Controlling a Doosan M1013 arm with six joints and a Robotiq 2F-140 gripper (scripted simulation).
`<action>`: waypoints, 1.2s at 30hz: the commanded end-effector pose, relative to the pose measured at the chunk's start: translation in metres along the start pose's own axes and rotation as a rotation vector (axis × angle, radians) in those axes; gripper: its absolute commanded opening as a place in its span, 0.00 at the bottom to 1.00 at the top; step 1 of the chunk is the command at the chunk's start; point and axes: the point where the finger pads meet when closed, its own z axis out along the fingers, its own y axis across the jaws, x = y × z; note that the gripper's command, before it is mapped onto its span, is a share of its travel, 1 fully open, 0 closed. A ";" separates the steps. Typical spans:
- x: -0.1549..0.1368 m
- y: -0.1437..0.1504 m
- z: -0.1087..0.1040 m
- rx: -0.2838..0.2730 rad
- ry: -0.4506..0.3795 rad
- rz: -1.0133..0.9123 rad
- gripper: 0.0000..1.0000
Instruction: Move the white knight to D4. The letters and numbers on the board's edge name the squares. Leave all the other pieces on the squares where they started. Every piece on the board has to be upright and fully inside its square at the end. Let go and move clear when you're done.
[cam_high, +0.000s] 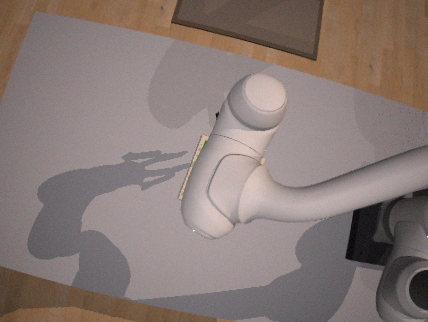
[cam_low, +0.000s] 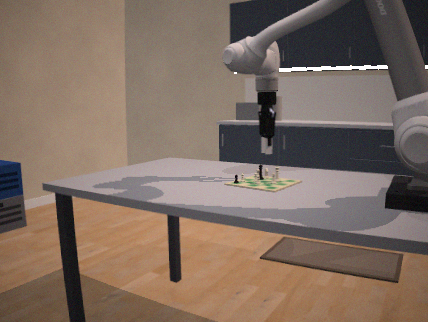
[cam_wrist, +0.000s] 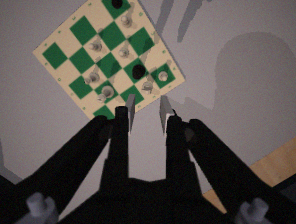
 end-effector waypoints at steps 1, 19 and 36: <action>0.000 0.000 0.000 0.000 0.000 0.000 0.23; 0.000 0.000 0.005 0.000 0.000 0.000 0.23; 0.000 0.000 0.025 0.000 0.000 0.000 0.23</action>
